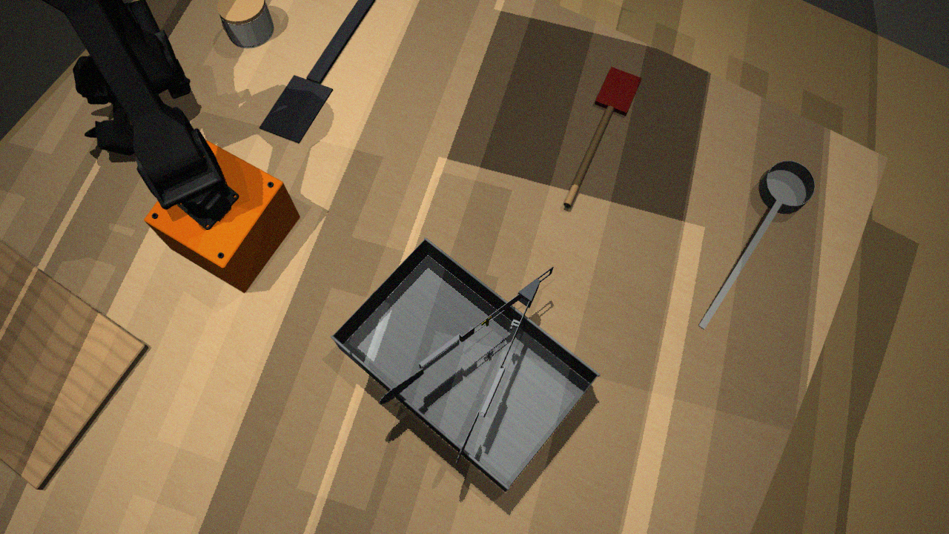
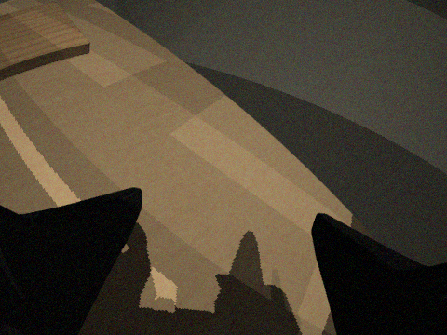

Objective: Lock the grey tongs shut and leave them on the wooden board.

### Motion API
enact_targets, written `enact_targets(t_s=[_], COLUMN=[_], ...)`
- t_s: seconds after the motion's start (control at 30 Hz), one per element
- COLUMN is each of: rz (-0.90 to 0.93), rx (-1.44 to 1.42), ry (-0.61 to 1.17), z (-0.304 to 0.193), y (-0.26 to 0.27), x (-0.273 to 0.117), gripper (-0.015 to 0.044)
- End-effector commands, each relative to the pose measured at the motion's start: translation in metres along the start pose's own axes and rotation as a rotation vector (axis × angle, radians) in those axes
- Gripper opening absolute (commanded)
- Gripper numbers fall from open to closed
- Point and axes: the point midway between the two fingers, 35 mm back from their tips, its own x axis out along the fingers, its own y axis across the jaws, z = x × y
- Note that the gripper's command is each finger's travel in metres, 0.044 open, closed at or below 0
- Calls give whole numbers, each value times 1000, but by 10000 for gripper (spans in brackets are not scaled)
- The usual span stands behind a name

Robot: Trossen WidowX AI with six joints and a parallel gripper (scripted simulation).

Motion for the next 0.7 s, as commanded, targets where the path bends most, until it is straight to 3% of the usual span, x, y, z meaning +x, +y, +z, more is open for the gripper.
enact_targets(t_s=[0.0,0.3,0.67], rz=[0,-177,-568], rx=[0,75,278], ry=[0,70,229], z=[0,-21,-75], y=[0,-57,-145], x=[0,-30,-145], gripper=[426,440,440])
